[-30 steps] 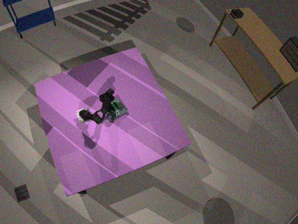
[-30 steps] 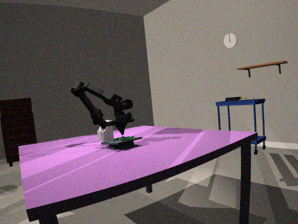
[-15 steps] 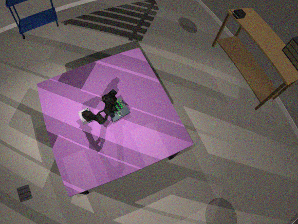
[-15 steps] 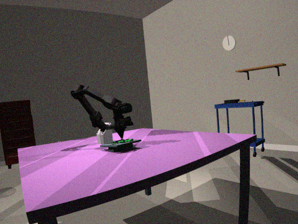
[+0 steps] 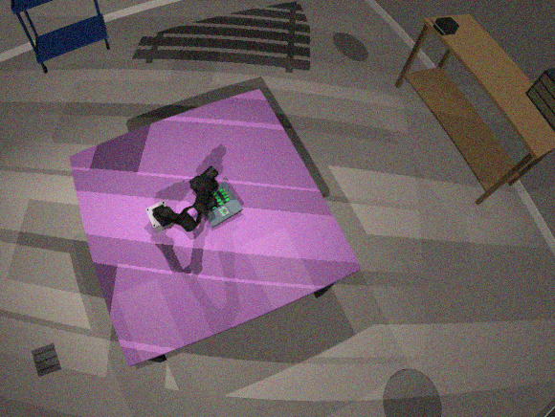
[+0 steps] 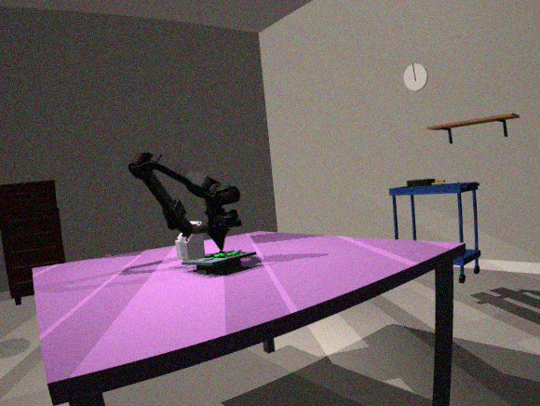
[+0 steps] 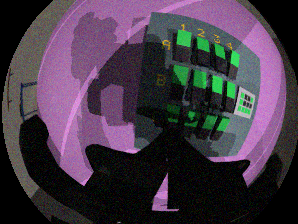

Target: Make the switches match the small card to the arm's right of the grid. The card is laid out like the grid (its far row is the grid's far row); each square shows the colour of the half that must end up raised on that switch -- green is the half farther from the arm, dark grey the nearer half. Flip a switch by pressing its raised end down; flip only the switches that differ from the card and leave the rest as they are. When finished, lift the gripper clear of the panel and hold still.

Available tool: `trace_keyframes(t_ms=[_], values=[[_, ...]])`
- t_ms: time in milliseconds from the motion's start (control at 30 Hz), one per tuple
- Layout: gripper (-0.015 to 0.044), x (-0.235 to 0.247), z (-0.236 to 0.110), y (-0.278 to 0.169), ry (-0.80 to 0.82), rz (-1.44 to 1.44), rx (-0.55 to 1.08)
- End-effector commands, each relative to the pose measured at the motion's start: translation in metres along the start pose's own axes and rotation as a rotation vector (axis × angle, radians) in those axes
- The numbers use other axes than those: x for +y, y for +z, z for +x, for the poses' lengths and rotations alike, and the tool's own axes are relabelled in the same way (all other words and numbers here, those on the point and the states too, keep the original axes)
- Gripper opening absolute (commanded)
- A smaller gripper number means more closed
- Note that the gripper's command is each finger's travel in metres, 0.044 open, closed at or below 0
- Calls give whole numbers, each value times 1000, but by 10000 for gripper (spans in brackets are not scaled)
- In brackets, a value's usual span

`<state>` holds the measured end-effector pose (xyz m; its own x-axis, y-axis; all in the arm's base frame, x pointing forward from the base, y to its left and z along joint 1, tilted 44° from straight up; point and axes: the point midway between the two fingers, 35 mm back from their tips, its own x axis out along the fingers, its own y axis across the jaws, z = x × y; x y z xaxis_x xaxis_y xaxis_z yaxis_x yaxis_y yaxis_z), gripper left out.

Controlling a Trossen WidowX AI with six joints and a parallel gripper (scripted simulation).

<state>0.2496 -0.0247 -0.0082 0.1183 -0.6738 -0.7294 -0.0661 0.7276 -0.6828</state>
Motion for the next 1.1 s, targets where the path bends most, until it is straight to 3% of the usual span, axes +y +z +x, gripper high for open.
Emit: trace_keyframes(t_ms=[0,1067], values=[[0,0,1,-1,-4,-6,2],[0,0,5,-1,-4,-6,2]])
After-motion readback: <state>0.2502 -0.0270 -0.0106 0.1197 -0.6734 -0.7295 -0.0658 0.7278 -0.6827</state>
